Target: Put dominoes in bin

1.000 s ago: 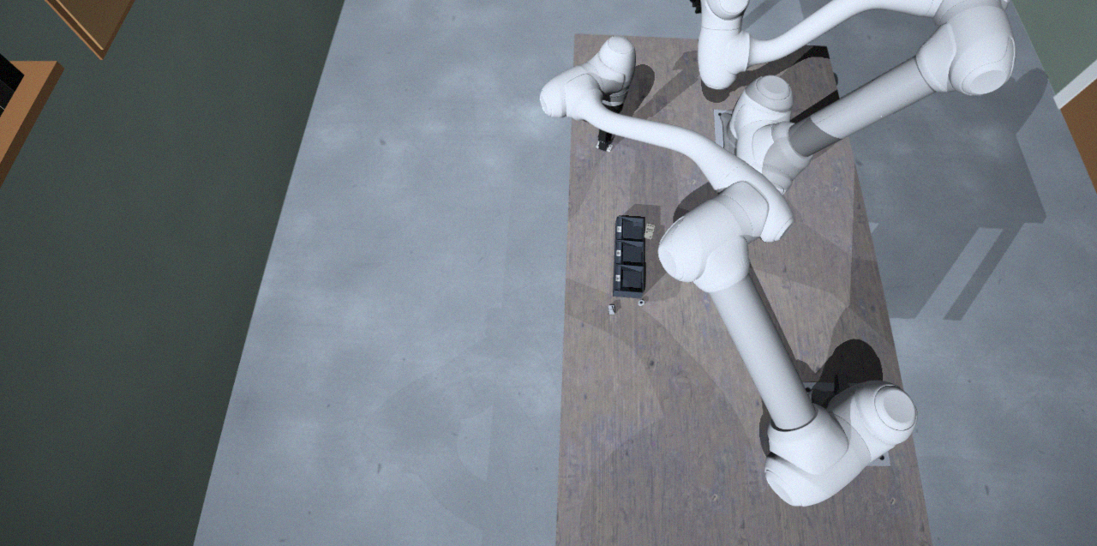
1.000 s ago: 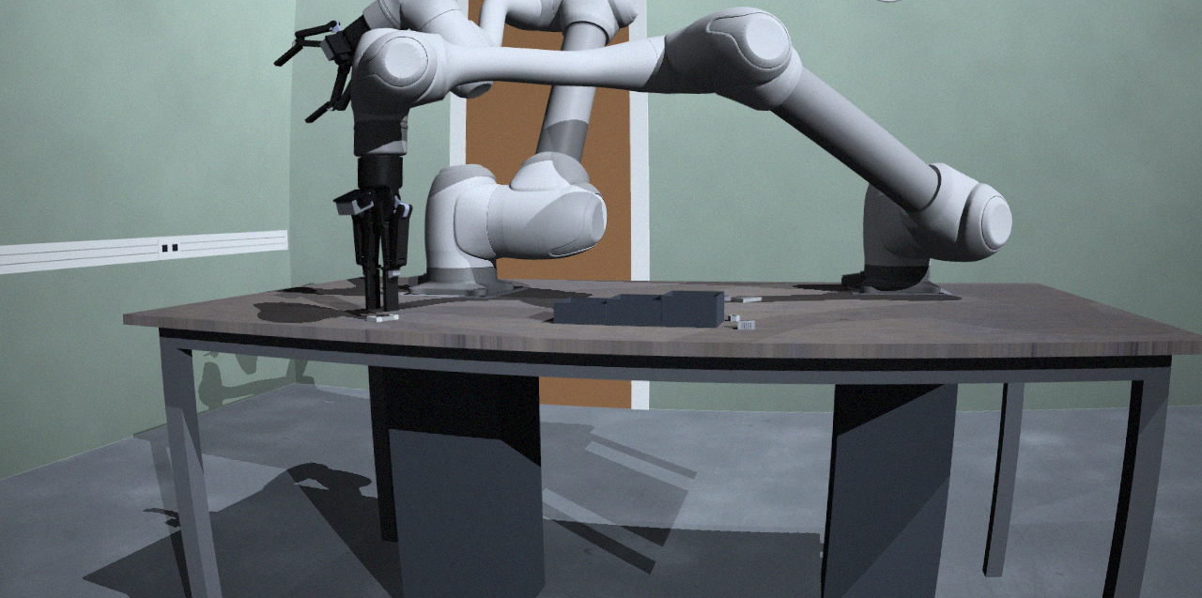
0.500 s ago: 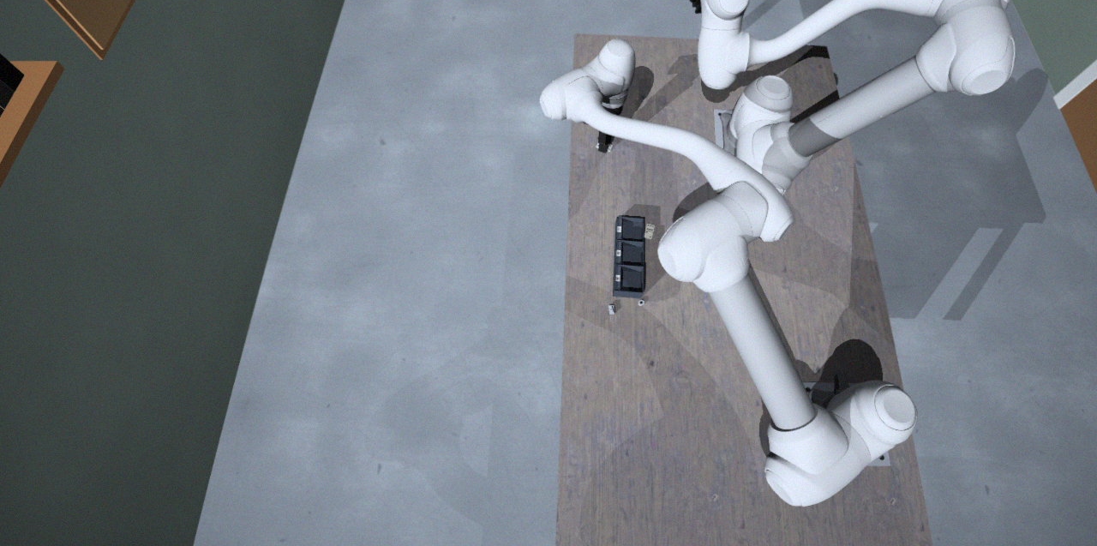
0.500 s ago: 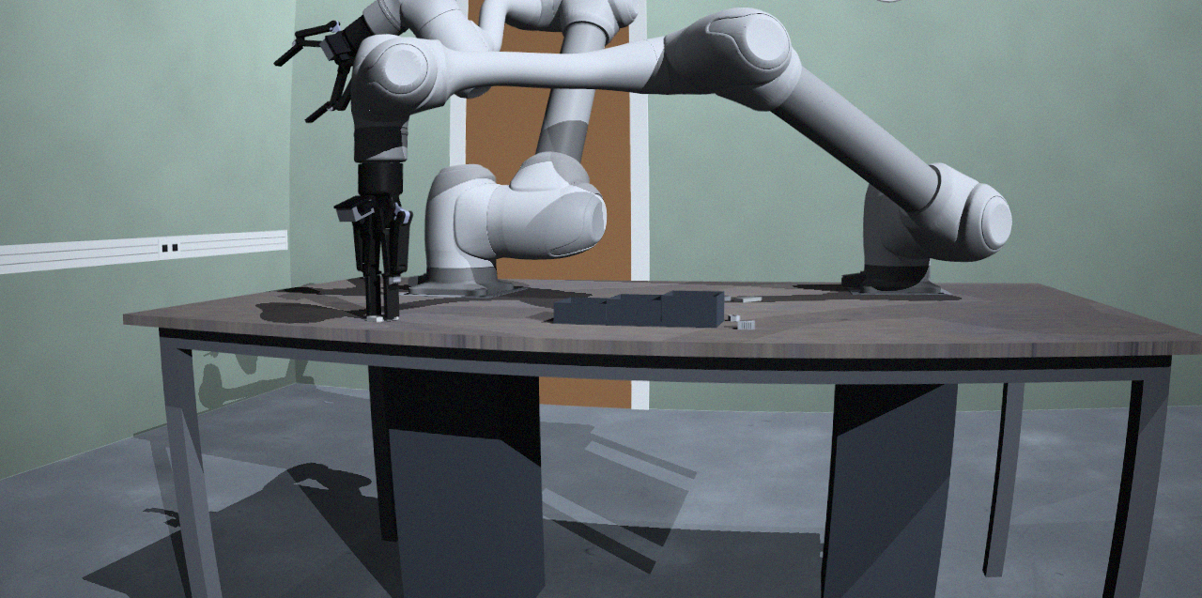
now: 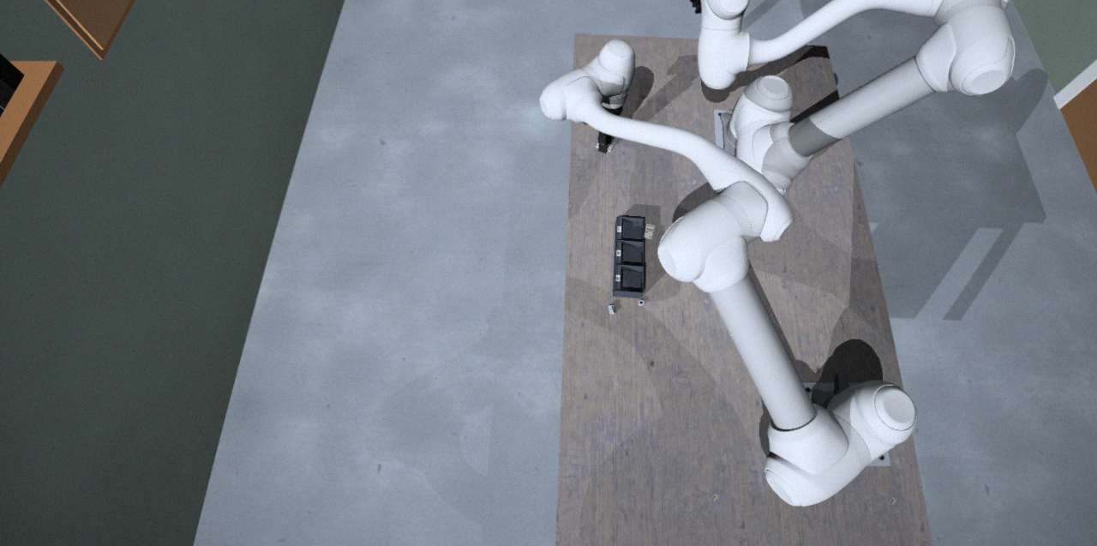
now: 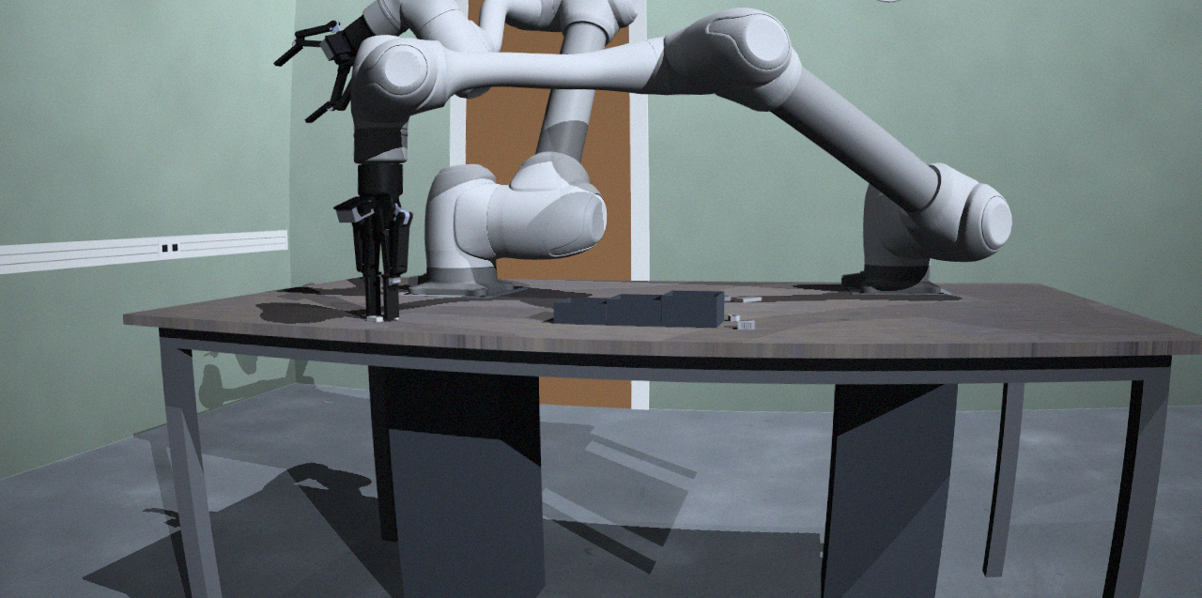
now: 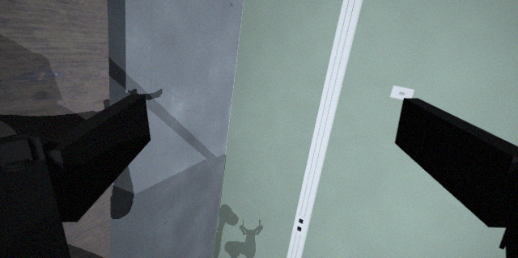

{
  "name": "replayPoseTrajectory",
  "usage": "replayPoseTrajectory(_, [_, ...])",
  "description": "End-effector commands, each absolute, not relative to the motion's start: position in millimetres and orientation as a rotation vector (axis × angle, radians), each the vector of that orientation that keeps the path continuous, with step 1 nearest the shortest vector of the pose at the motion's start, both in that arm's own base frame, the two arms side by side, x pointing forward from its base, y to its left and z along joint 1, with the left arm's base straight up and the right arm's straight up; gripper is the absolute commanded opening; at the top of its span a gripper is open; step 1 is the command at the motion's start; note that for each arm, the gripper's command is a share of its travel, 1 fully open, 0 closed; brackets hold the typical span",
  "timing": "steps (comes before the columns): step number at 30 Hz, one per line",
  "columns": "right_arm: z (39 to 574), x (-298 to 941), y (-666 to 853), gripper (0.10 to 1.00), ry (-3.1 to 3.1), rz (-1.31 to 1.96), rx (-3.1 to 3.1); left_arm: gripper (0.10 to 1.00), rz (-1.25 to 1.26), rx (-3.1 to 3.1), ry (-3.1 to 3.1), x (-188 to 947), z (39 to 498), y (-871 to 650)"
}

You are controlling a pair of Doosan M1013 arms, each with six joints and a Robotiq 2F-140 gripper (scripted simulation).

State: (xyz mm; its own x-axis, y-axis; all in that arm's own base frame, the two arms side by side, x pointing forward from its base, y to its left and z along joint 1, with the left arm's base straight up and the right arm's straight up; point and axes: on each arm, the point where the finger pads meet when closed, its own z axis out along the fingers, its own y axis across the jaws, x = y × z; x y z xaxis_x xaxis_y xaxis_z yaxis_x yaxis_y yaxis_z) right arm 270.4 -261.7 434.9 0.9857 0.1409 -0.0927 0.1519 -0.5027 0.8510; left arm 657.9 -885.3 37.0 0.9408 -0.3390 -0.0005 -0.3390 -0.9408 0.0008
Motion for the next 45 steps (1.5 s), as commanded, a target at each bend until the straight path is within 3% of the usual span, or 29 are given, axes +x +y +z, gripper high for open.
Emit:
replayPoseTrajectory(1, [435.3, 269.5, -262.6, 1.0, 0.209, -0.013, 2.1, 0.321, 0.005, 3.095, -0.535, 662.1, 33.6, -884.2])
replayPoseTrajectory(45, [435.3, 269.5, -262.6, 1.0, 0.209, -0.013, 2.1, 0.321, 0.004, 3.095, -0.535, 661.6, 33.5, -883.7])
